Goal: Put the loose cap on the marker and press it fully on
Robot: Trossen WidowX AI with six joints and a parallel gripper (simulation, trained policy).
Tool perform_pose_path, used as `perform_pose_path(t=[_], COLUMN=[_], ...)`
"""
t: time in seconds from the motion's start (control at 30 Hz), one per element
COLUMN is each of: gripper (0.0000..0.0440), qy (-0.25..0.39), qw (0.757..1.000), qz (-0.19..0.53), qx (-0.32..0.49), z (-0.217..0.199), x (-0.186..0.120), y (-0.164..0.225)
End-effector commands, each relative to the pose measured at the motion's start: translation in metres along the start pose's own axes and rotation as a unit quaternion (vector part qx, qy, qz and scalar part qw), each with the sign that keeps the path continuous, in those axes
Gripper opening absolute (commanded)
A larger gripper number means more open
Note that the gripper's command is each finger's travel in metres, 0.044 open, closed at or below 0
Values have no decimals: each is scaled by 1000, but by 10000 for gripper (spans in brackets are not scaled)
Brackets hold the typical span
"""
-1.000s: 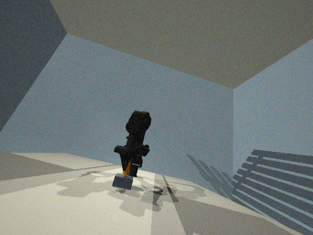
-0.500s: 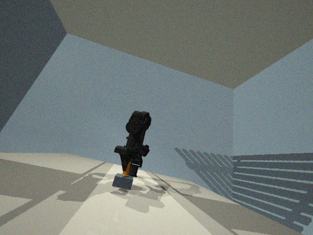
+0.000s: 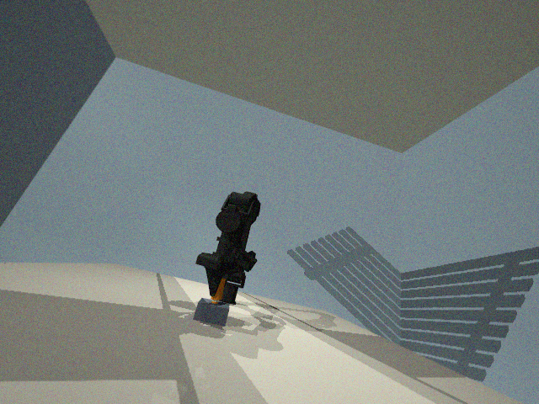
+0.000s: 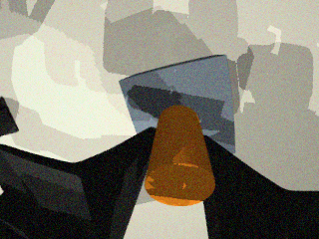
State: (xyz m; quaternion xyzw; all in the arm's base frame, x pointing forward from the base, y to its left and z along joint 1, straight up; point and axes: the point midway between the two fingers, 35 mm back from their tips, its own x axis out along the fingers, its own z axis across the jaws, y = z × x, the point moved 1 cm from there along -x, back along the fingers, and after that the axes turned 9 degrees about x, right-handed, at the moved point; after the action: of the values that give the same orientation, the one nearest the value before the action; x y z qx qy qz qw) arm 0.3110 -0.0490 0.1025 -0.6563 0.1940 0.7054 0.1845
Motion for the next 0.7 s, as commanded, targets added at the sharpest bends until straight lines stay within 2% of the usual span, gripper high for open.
perform_pose_path(t=[0.0,0.2,0.47,0.5,0.67], gripper=[150,228,425,440,440], qy=[-13,-26,-13,-10,14], qw=[1000,999,1000,1000,1000], qz=[19,17,12,10,2], qx=[-2,-9,-17,-18,-19], z=[1,12,18,18,15], x=[15,13,7,6,-5], y=[10,11,12,12,11])
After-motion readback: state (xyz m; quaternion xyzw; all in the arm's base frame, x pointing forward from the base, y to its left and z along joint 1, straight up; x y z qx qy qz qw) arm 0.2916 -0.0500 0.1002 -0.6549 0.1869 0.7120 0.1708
